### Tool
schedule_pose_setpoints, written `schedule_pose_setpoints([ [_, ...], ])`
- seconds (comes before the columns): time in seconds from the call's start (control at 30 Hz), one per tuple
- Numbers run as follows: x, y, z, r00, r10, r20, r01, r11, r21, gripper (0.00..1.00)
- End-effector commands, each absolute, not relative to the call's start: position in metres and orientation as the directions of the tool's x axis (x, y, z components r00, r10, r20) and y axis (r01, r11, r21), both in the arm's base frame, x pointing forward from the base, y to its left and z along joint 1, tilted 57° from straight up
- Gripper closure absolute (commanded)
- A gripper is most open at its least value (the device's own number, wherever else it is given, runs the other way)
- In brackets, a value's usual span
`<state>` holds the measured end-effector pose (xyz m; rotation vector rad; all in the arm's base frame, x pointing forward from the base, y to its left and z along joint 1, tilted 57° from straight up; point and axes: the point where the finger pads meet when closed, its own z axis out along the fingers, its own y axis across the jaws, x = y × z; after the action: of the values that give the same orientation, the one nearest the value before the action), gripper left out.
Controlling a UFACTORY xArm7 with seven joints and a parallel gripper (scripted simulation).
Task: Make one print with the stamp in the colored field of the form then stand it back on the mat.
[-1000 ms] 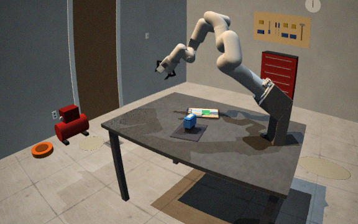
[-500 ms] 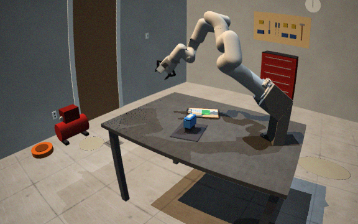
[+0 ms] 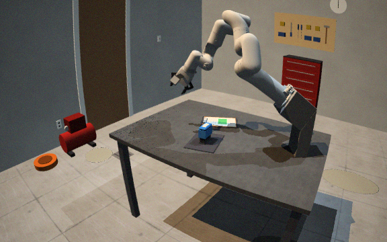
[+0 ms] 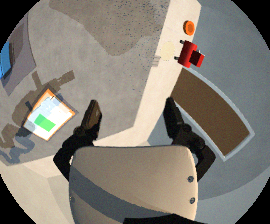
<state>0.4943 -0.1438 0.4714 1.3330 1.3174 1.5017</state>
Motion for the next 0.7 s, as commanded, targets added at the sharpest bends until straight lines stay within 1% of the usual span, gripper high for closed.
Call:
schedule_pose_setpoints([
  [0.0,0.464,-0.088,0.430,-0.233,0.923,0.305,0.264,-0.241,0.934,0.00],
  [0.1,0.460,-0.081,0.424,-0.233,0.923,0.305,0.264,-0.241,0.934,0.00],
  [0.13,0.448,-0.057,0.404,-0.238,0.915,0.326,0.333,-0.238,0.912,0.00],
  [0.2,0.444,-0.051,0.400,-0.238,0.915,0.326,0.333,-0.238,0.912,0.00],
  [0.23,0.436,-0.037,0.385,-0.238,0.909,0.342,0.399,-0.229,0.888,0.00],
  [0.33,0.427,-0.024,0.375,-0.238,0.909,0.342,0.399,-0.229,0.888,0.00],
  [0.37,0.417,-0.010,0.359,-0.234,0.906,0.352,0.459,-0.216,0.862,0.00],
  [0.43,0.410,0.000,0.351,-0.234,0.906,0.352,0.459,-0.216,0.862,0.00],
  [0.47,0.403,0.009,0.338,-0.227,0.906,0.357,0.511,-0.201,0.836,0.00],
  [0.53,0.394,0.020,0.328,-0.227,0.906,0.357,0.511,-0.201,0.836,0.00],
  [0.57,0.387,0.027,0.316,-0.219,0.908,0.358,0.553,-0.187,0.812,0.00],
  [0.6,0.382,0.033,0.310,-0.219,0.908,0.358,0.553,-0.187,0.812,0.00],
  [0.67,0.382,0.033,0.310,-0.219,0.908,0.358,0.553,-0.187,0.812,0.00],
])
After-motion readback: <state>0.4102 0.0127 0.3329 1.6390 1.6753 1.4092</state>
